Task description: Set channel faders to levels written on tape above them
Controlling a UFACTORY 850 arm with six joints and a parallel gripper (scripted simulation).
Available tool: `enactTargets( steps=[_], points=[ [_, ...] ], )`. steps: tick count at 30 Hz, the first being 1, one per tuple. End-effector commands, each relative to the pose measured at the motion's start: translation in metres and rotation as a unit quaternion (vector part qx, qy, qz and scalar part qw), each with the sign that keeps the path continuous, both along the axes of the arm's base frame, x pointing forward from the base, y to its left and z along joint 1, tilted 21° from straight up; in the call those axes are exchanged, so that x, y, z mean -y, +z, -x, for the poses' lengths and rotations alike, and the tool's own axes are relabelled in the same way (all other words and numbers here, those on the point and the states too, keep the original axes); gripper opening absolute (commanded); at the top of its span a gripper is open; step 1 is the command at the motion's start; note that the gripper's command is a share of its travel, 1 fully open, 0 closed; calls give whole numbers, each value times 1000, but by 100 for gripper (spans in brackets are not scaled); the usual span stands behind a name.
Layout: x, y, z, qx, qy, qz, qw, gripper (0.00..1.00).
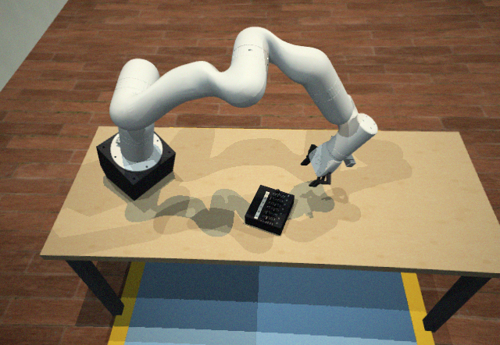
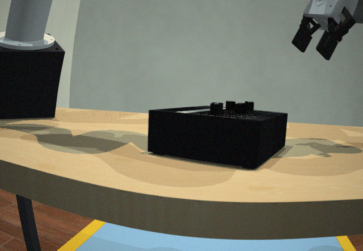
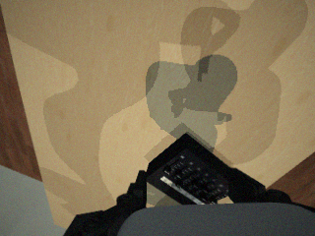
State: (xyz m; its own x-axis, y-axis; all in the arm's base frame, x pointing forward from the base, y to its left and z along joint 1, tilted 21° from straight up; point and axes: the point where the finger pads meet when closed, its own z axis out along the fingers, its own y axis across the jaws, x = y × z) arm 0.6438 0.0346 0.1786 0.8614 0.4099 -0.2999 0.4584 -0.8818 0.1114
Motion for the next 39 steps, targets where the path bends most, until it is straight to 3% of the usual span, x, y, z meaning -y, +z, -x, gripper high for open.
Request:
enactTargets(
  steps=[1, 3, 4, 7, 8, 10, 11, 12, 13, 14, 15, 16, 17, 20, 23, 24, 27, 30, 39],
  points=[
    [40, 5, 9, 50, 102, 17, 993, 100],
    [40, 5, 9, 50, 102, 17, 993, 100],
    [57, 7, 16, 61, 158, 25, 985, 100],
    [71, 9, 24, 69, 215, 31, 974, 100],
    [81, 10, 34, 75, 266, 35, 960, 100],
    [81, 10, 34, 76, 269, 35, 959, 100],
    [89, 11, 45, 81, 322, 36, 943, 100],
    [89, 11, 45, 81, 322, 36, 943, 100],
    [93, 10, 56, 84, 370, 36, 924, 100],
    [93, 10, 56, 84, 370, 36, 924, 100],
    [96, 10, 68, 87, 415, 34, 905, 100],
    [96, 10, 68, 87, 415, 34, 905, 100],
    [97, 9, 79, 89, 454, 31, 886, 100],
    [97, 9, 79, 89, 454, 31, 886, 100],
    [93, 4, 110, 92, 542, 19, 835, 100],
    [93, 4, 110, 92, 542, 19, 835, 100],
    [89, 1, 129, 94, 586, 10, 805, 100],
    [87, 0, 134, 94, 597, 7, 797, 100],
    [87, 0, 134, 94, 597, 7, 797, 100]
  ],
)
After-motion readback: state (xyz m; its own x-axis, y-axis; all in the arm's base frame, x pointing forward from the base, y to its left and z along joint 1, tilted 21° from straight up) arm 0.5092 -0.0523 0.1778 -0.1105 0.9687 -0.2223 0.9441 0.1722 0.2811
